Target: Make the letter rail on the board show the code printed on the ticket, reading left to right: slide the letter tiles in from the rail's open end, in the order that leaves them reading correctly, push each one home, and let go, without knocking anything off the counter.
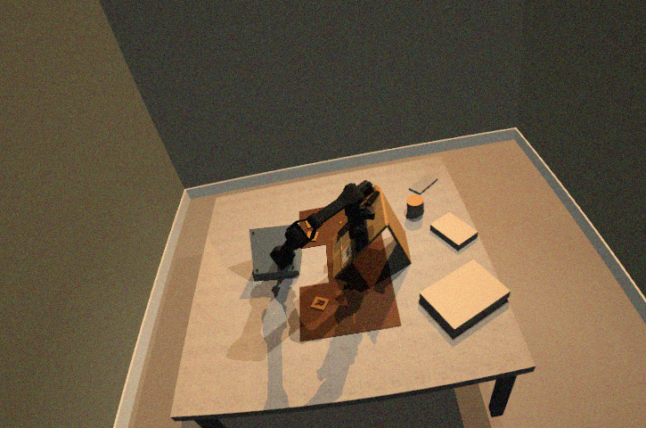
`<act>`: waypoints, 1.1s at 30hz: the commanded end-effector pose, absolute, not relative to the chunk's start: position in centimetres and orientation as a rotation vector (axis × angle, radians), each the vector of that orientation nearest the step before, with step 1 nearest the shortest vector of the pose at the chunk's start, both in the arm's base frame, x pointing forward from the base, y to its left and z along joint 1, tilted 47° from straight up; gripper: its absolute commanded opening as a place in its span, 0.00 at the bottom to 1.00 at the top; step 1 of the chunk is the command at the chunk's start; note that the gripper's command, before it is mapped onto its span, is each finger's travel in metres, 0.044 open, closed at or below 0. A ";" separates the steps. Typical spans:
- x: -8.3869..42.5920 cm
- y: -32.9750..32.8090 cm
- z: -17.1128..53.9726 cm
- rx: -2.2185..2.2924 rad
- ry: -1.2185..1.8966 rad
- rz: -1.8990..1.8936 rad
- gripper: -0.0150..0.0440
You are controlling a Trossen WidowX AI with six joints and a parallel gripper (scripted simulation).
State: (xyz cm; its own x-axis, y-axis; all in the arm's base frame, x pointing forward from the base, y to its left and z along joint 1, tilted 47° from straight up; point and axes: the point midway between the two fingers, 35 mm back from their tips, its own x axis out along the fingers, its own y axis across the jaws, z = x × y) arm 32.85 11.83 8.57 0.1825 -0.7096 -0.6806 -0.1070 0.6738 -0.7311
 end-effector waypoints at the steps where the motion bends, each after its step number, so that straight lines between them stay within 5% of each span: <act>1: 32.8 12.0 8.4 -0.751 1.343 -0.490 0.25; 33: 30.6 13.1 9.7 -0.751 1.345 -0.490 0.25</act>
State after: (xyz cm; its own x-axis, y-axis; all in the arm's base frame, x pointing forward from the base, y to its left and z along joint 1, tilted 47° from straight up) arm 31.00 12.97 9.52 0.1824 -0.7083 -0.6819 -0.1064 0.6752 -0.7299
